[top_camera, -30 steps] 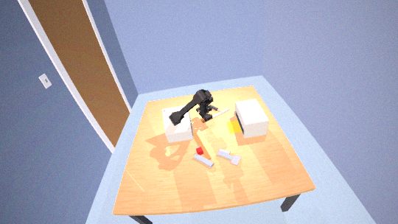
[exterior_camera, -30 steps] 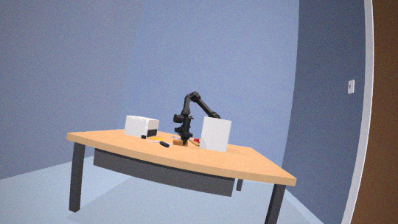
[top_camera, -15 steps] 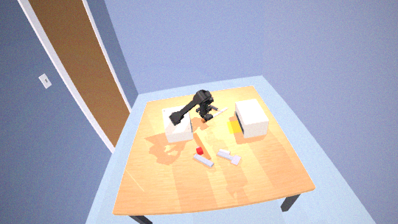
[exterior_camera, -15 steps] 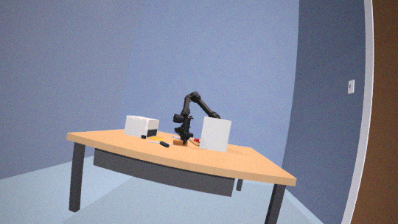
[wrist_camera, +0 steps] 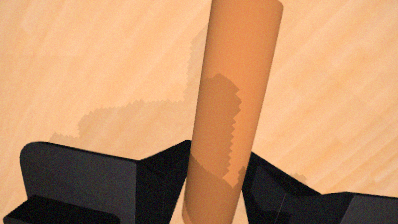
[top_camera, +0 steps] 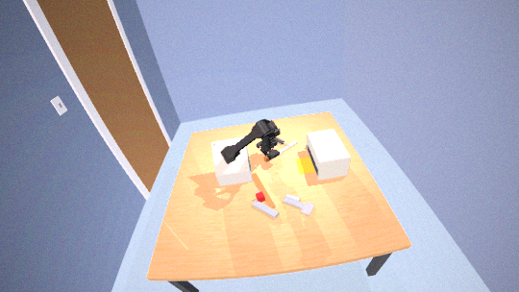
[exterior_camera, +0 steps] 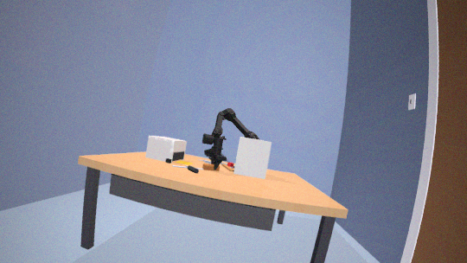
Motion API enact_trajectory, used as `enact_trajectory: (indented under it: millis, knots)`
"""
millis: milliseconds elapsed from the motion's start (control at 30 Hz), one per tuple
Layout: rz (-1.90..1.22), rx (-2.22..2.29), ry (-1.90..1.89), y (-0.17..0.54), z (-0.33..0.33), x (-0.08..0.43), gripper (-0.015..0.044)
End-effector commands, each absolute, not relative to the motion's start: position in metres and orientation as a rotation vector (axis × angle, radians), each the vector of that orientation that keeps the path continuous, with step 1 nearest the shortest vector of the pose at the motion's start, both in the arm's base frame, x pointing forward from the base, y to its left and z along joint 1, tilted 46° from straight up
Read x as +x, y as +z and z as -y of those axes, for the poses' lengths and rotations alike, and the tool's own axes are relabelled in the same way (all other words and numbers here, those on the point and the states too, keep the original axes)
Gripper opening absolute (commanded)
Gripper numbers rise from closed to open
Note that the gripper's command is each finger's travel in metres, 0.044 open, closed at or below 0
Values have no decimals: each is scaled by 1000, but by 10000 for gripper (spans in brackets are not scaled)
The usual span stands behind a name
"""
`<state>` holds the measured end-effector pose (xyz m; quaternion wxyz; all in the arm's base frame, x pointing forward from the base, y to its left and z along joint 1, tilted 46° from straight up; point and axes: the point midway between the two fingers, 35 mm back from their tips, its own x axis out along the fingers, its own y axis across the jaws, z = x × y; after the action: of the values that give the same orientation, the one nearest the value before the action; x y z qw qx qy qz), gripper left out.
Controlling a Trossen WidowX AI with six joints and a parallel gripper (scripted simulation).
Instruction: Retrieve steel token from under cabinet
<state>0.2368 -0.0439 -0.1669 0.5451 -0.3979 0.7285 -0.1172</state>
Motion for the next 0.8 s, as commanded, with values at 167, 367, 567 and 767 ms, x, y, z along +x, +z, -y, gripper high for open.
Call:
enact_trajectory:
  millis: [167,367,567,767]
  knots:
    - [-1722,-951,-279,-157,52,241,0]
    - [-1722,-953,-277,-152,58,242,0]
    - [-1723,-954,-277,-147,63,244,0]
    - [-1723,-955,-277,-142,68,245,0]
